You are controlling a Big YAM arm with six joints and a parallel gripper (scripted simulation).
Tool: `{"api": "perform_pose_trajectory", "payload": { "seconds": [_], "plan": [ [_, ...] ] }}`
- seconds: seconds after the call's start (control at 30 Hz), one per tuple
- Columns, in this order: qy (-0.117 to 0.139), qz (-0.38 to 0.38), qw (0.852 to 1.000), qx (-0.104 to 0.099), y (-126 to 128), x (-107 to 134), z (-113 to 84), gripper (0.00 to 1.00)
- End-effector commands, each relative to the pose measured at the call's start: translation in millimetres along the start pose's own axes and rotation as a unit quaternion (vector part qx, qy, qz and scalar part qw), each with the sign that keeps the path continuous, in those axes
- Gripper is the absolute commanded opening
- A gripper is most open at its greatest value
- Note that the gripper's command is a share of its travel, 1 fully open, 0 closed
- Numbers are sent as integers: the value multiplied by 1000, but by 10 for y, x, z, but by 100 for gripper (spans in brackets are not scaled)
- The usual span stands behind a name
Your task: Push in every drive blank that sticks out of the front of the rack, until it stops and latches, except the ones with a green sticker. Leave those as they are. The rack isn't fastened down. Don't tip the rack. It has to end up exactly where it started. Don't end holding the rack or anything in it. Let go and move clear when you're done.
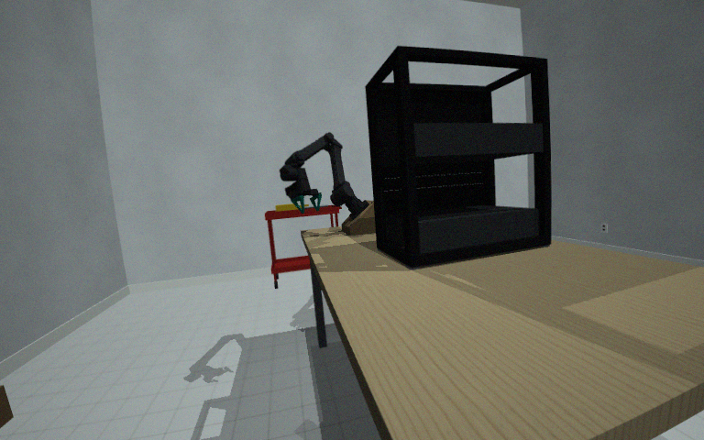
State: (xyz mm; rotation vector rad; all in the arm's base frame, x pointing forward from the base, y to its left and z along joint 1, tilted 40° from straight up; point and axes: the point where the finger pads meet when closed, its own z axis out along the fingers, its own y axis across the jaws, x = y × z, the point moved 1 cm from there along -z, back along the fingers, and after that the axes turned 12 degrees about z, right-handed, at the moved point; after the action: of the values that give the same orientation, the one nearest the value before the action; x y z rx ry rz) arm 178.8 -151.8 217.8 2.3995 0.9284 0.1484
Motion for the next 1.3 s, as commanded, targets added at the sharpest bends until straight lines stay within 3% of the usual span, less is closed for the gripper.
{"api": "perform_pose_trajectory", "payload": {
  "seconds": [0.0,1.27],
  "plan": [
    [1,1,1000,-3,20,1,-20,100],
    [5,0,1000,-16,126,13,-97,100]
  ]
}}
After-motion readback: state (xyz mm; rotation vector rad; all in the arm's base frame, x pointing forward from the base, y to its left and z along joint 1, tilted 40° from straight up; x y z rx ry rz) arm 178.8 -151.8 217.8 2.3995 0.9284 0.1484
